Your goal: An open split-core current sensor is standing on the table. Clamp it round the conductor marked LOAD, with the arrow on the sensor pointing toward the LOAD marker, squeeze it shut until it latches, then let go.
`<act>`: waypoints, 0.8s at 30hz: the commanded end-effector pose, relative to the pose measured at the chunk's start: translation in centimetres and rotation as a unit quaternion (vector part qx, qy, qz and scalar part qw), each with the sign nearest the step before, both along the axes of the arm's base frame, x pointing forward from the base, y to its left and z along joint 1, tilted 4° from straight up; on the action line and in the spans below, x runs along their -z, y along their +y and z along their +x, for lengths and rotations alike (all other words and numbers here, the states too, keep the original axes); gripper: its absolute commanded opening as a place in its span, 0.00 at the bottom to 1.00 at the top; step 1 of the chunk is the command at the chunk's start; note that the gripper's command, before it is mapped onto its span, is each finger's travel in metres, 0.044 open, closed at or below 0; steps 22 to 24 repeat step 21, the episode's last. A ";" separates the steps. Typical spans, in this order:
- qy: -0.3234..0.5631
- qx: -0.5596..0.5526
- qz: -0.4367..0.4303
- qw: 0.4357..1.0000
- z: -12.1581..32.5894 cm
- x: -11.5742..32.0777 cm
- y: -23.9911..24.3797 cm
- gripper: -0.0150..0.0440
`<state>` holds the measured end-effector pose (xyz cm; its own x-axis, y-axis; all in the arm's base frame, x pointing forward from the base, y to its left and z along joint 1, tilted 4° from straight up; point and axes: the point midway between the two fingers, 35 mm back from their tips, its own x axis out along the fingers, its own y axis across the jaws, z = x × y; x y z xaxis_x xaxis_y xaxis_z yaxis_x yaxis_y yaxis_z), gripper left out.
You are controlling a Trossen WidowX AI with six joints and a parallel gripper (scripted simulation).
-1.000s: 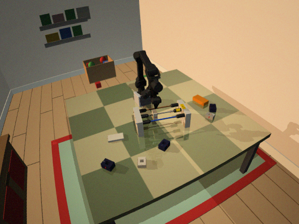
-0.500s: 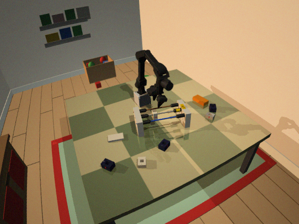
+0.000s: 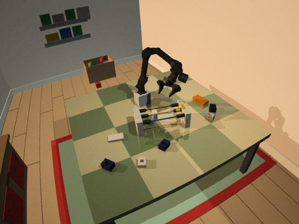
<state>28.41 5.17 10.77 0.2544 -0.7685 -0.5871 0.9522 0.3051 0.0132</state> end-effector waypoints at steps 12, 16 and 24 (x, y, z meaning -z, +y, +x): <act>0.000 0.000 0.000 1.000 0.0 0.0 0.0 1.00; 0.002 0.005 0.004 1.000 0.0 0.0 -0.1 1.00; 0.021 0.034 0.034 0.999 0.1 0.5 -0.9 1.00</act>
